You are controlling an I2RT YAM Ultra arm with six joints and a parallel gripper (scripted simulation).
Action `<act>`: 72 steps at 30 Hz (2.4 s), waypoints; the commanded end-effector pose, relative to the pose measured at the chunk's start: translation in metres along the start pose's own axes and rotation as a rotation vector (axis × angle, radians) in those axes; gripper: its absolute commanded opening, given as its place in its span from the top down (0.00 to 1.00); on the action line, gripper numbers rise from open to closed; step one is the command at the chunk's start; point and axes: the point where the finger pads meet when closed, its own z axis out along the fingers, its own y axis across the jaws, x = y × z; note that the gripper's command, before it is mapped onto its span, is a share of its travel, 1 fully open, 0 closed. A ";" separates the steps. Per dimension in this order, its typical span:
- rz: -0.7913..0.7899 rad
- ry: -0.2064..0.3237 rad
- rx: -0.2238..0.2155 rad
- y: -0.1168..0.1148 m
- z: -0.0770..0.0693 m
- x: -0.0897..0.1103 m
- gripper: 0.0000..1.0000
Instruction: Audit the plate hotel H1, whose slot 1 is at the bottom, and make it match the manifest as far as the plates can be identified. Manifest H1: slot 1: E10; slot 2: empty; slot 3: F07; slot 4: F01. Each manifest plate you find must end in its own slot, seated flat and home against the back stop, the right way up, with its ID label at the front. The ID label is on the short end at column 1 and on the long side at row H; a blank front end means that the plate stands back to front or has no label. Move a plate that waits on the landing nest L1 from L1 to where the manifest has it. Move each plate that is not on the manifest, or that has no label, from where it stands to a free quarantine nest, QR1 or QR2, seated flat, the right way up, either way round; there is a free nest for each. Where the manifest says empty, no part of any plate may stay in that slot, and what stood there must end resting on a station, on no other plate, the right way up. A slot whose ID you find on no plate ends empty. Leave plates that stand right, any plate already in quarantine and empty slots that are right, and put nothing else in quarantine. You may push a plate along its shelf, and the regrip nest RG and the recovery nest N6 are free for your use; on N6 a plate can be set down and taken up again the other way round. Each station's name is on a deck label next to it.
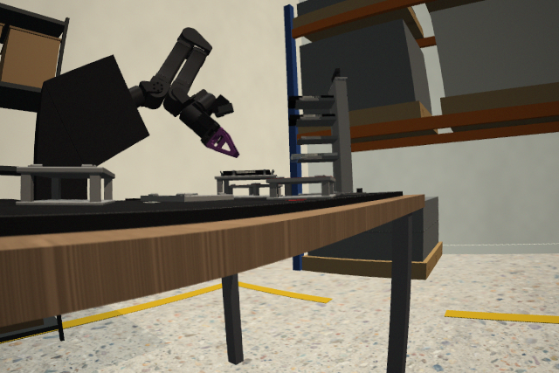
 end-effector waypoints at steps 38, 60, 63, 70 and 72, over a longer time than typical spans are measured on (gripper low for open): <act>-0.012 0.039 0.040 -0.009 -0.029 -0.014 0.00; -0.012 0.039 0.040 -0.009 -0.029 -0.014 0.00; -0.012 0.039 0.040 -0.009 -0.029 -0.014 0.00; -0.012 0.188 0.054 -0.016 -0.016 -0.015 0.00; -0.011 0.242 0.054 -0.016 -0.011 -0.018 0.00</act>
